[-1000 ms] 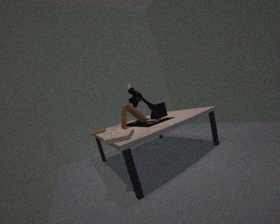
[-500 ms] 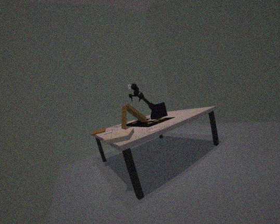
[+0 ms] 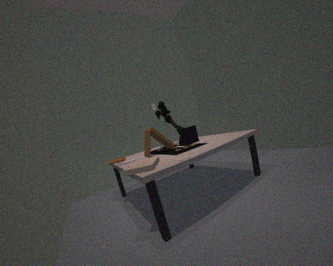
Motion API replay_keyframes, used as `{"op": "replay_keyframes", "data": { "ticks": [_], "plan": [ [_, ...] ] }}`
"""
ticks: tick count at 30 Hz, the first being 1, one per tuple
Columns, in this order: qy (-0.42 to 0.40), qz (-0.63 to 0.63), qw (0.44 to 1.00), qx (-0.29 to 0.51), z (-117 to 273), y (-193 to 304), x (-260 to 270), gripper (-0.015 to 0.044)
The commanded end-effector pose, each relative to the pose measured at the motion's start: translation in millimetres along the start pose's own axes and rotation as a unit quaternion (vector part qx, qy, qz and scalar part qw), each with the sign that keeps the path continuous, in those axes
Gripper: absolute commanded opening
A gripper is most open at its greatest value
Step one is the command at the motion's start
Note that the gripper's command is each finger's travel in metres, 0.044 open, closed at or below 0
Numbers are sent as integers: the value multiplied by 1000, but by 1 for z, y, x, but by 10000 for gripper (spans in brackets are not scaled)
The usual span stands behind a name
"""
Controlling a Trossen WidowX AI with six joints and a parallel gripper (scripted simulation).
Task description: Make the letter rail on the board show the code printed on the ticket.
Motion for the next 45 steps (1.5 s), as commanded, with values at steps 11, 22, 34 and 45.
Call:
{"op": "replay_keyframes", "data": {
  "ticks": [11, 22, 34, 45],
  "plan": [
    [-15, -54, 998, 3, -11, -14, -1, 361],
    [-74, -484, 867, 97, -105, -100, 8, 340],
    [-59, -714, 673, 186, -174, -146, 40, 340],
    [4, -860, 438, 264, -239, -175, 87, 340]
  ]
}}
Point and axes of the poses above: the point midway between the two fingers, 35 mm back from their tips, its own z axis back along the fingers, its own x axis across the jaws, y = z × x, the point moved 7 cm from there along z, back along the fingers, and after that the axes turned 5 degrees about -z, right-handed, at the moved point
